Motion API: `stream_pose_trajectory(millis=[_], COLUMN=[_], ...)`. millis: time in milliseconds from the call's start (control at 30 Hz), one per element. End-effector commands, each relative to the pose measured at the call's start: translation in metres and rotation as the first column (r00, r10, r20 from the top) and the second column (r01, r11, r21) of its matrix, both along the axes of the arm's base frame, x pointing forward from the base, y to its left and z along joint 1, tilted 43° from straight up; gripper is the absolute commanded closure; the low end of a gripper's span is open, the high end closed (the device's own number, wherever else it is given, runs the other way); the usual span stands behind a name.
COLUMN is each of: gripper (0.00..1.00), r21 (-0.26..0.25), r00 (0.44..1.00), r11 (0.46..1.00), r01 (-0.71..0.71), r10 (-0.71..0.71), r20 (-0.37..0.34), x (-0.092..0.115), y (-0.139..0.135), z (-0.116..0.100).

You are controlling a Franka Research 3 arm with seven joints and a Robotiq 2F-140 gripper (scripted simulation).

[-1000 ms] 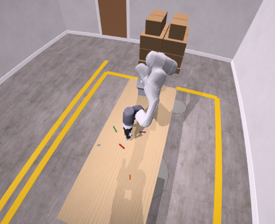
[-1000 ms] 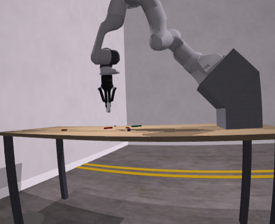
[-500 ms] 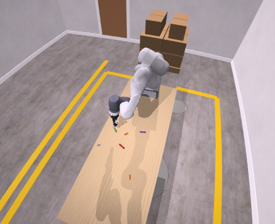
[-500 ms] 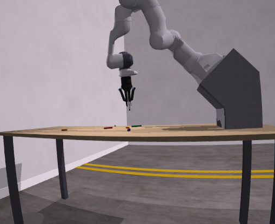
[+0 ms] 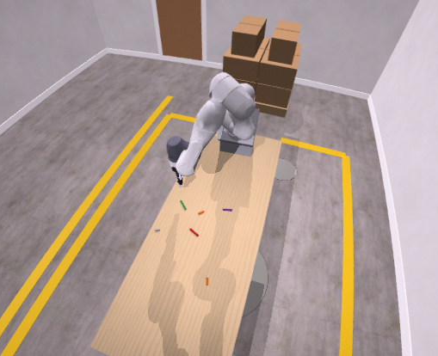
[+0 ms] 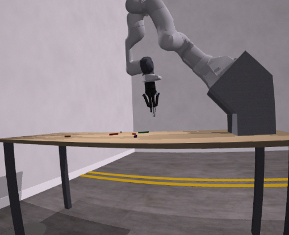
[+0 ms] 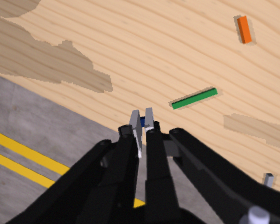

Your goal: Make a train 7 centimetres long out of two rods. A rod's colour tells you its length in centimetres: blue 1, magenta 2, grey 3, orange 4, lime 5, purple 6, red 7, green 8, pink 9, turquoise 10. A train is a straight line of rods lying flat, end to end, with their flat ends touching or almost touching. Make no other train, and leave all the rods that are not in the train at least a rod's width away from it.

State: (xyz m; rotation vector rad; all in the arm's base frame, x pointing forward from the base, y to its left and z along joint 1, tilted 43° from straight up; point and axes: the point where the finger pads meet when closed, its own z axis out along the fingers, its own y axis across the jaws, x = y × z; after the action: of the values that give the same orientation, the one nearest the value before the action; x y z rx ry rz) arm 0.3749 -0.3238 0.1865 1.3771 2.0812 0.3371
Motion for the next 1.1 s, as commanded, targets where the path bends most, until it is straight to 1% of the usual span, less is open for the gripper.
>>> stream_pose_trajectory(millis=[0,133,233,333,867,1067], gripper=[0.88,0.88,0.88,0.88,0.88,0.88], r21=[-0.101,-0.101,-0.085,-0.079,-0.079,-0.079], r00=[0.988,0.988,0.988,0.988,0.988,0.988], r11=[0.985,0.985,0.986,0.986,0.986,0.986], r01=[-0.142,-0.142,-0.144,-0.145,-0.145,-0.145], r10=[0.147,0.147,0.148,0.149,0.149,0.149], r20=[0.046,0.046,0.048,0.049,0.049,0.049], x=[-0.009,-0.009,-0.021,-0.026,-0.026,-0.021], y=[0.000,0.000,0.000,0.001,0.001,0.001], z=[-0.014,-0.014,-0.030,-0.037,-0.037,-0.042])
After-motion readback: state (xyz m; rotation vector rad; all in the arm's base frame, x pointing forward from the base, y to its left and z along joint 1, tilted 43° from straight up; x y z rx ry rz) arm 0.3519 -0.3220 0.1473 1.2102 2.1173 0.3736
